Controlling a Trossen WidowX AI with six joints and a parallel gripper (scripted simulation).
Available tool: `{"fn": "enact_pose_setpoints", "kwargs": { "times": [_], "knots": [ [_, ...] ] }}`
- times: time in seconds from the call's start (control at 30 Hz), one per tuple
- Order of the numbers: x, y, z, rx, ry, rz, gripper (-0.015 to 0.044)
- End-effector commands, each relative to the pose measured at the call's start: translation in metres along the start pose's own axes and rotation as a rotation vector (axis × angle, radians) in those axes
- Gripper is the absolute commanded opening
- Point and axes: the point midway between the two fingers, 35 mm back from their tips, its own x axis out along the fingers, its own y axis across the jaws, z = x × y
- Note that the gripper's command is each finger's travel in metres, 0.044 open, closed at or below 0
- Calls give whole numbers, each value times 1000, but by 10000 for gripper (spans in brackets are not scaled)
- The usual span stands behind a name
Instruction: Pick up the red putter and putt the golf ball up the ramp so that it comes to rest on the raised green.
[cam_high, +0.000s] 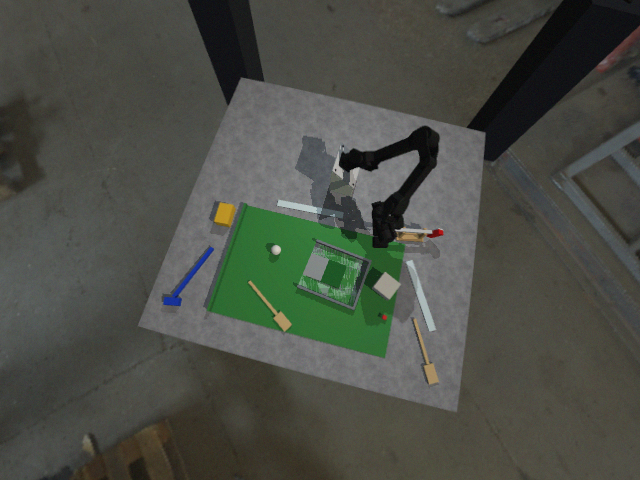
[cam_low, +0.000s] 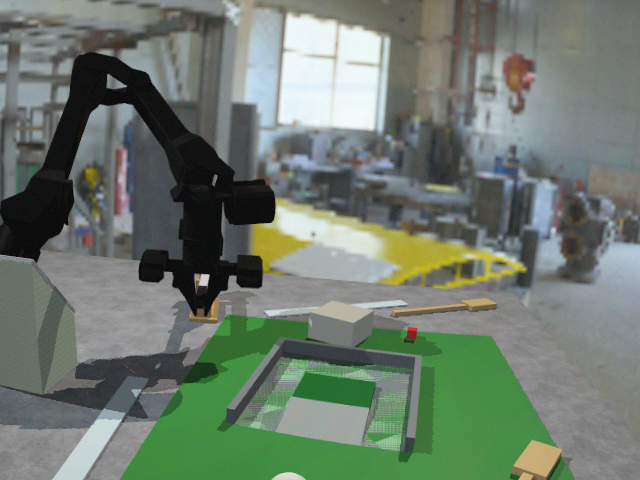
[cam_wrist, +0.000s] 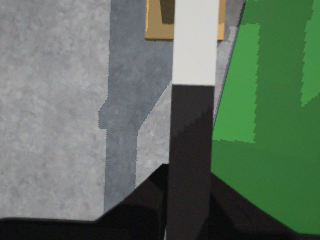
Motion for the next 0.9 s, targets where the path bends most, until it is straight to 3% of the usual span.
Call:
{"fn": "enact_pose_setpoints", "kwargs": {
  "times": [0.0,0.6,0.87],
  "knots": [
    [-17,-4,5,-10,-7,-6,0],
    [-84,1,26,-6,-17,-9,0],
    [-91,-20,-18,180,62,-48,0]
  ]
}}
